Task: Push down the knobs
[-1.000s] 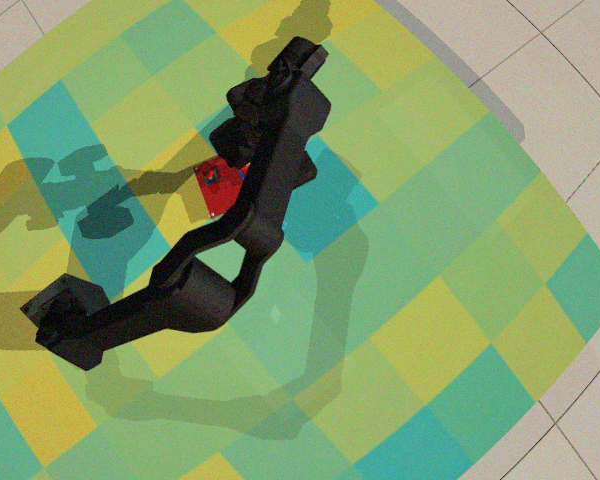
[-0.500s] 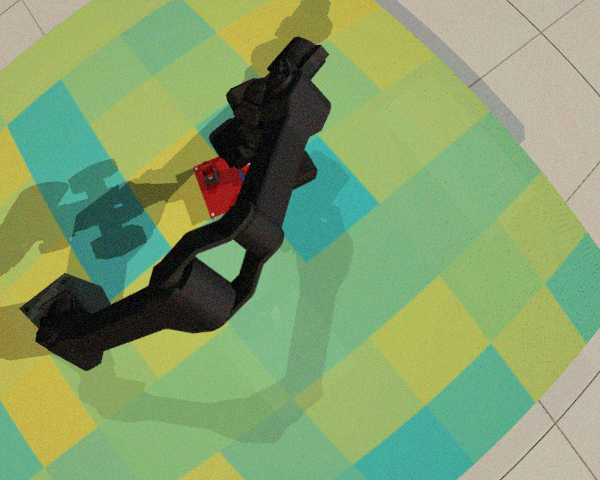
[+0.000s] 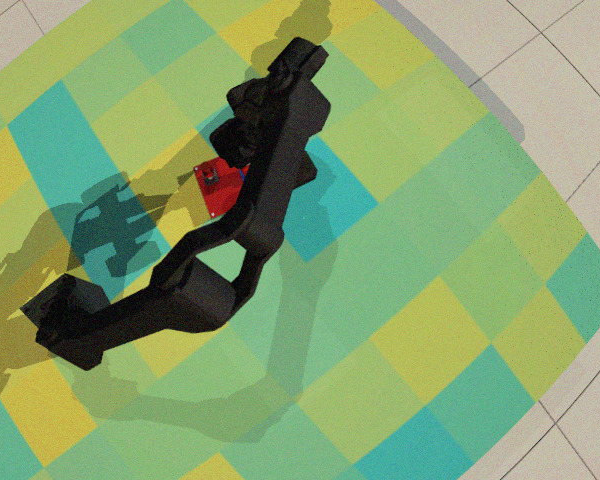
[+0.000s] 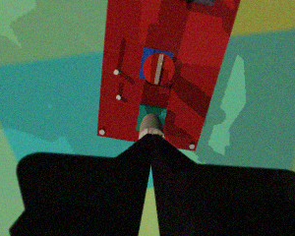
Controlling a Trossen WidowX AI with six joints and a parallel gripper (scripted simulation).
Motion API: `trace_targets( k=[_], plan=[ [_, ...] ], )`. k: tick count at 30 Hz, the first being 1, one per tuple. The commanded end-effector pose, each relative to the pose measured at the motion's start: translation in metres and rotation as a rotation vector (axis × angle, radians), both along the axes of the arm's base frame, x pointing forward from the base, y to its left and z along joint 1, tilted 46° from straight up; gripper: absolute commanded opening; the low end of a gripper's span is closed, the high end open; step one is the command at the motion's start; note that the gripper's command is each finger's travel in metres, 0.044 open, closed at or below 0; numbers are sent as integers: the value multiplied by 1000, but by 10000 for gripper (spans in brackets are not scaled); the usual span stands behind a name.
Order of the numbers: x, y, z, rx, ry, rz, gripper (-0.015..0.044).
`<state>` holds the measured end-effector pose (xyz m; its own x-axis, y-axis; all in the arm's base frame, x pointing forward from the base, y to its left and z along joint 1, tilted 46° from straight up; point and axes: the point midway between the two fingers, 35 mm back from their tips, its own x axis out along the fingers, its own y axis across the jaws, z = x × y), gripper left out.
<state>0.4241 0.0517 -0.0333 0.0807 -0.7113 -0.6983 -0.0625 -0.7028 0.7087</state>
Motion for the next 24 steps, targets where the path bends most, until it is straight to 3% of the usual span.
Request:
trace_targets(
  k=[1,24],
  plan=[
    [1,-2,-1,-3,-1,-1,0],
    [1,-3,-2,-3,-1,-1,0]
  ],
)
